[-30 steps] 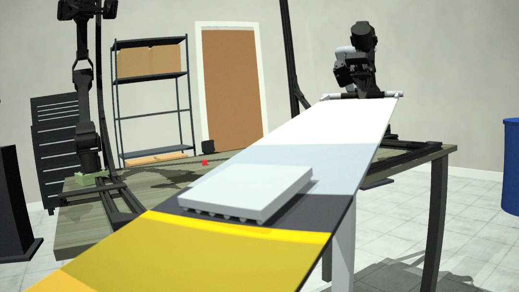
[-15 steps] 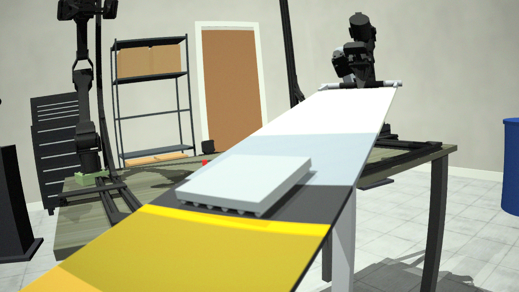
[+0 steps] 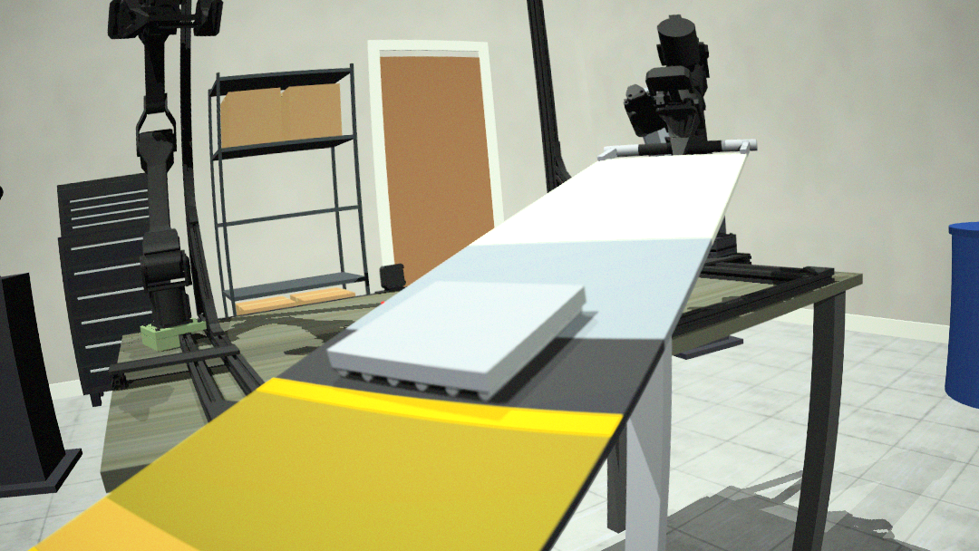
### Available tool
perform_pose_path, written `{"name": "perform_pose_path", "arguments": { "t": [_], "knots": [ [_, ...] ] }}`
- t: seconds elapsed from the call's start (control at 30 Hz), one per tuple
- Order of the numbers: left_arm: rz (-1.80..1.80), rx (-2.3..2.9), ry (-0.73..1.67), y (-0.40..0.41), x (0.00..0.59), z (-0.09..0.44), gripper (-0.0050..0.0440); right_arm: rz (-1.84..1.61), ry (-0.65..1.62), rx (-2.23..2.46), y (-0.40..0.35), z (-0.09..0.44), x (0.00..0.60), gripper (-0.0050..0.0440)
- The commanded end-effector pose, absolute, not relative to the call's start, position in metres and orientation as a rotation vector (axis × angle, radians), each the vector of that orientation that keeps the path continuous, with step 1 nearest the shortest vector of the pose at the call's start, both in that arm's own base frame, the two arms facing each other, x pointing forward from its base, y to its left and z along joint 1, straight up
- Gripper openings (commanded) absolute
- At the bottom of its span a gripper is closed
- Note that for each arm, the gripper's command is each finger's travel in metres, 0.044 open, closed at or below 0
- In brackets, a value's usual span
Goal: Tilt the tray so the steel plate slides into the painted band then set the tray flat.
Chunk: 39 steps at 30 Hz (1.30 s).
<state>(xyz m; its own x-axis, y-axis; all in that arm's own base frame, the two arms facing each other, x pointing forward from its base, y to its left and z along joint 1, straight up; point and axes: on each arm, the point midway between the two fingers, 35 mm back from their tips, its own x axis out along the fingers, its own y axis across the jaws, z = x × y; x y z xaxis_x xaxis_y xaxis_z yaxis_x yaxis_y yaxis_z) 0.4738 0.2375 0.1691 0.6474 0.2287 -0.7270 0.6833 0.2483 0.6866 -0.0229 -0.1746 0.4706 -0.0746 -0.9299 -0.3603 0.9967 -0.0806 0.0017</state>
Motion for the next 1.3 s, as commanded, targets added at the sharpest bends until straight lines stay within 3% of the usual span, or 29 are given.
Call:
{"name": "perform_pose_path", "arguments": {
  "t": [0.0,1.27],
  "knots": [
    [-0.29,1.361,0.798,0.241,0.483,0.202,0.0,-1.629,0.281,0.304,-0.174,0.471,-0.023,0.044],
    [-0.222,1.392,0.737,0.244,0.49,0.227,0.0,-1.629,0.281,0.304,-0.174,0.471,-0.023,0.044]
  ]
}}
